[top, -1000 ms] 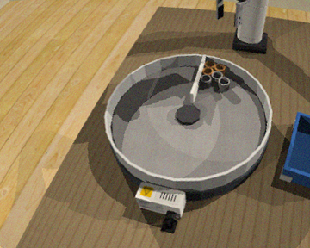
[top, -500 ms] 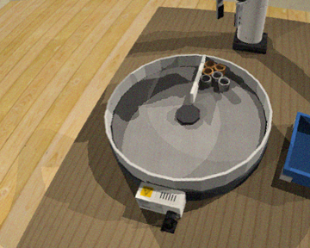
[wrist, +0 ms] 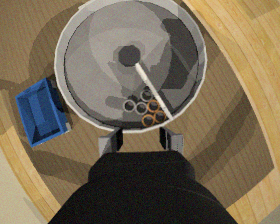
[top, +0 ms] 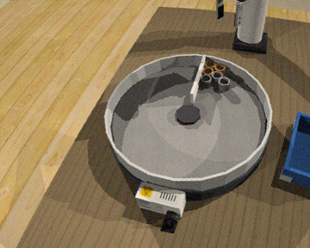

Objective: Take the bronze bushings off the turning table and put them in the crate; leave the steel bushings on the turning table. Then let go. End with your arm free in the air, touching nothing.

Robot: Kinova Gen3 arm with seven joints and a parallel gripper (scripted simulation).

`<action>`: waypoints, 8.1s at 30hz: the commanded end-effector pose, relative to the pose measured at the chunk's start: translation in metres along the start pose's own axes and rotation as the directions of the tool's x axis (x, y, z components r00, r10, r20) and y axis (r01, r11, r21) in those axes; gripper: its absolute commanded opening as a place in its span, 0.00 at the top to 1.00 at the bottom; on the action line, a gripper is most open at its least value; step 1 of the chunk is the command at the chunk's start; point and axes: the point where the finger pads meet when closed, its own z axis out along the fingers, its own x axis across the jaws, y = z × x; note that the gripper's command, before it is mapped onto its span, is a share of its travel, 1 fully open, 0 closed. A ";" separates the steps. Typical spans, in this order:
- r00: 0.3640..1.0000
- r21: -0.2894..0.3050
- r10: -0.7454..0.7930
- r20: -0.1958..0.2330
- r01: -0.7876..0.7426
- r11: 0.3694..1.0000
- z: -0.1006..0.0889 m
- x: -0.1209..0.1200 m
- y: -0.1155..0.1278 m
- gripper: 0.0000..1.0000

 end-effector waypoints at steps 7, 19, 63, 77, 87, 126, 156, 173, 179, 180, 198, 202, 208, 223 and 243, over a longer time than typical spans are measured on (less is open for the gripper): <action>1.000 0.001 0.000 0.001 0.000 1.000 0.000 0.000 0.000 0.00; 1.000 0.001 0.000 0.001 0.000 1.000 0.000 0.000 0.000 0.00; 1.000 0.005 0.000 0.003 0.000 1.000 0.044 0.015 -0.007 0.00; 1.000 0.005 0.000 0.003 0.000 1.000 0.044 0.015 -0.007 0.00; 1.000 0.005 0.000 0.003 0.000 1.000 0.044 0.015 -0.007 0.00; 1.000 0.005 0.000 0.003 0.000 1.000 0.044 0.015 -0.007 0.00; 0.971 0.006 -0.240 0.002 0.240 0.971 0.049 0.014 -0.007 0.73; 0.885 0.006 -0.465 0.001 0.465 0.885 0.054 0.013 -0.007 0.73; 0.885 0.006 -0.465 0.001 0.465 0.885 0.054 0.013 -0.007 0.73; 0.885 0.006 -0.465 0.001 0.465 0.885 0.054 0.013 -0.007 0.73; 0.748 0.006 -0.663 -0.001 0.663 0.748 0.059 0.013 -0.007 0.73; 0.748 0.006 -0.663 -0.001 0.663 0.748 0.059 0.013 -0.007 0.73; 0.568 0.006 -0.823 -0.002 0.823 0.568 0.063 0.012 -0.007 0.73; 0.399 0.006 -0.917 -0.003 0.917 0.399 0.067 0.012 -0.007 0.73; 0.120 0.004 -0.993 -0.005 0.993 0.120 0.073 0.011 -0.007 0.73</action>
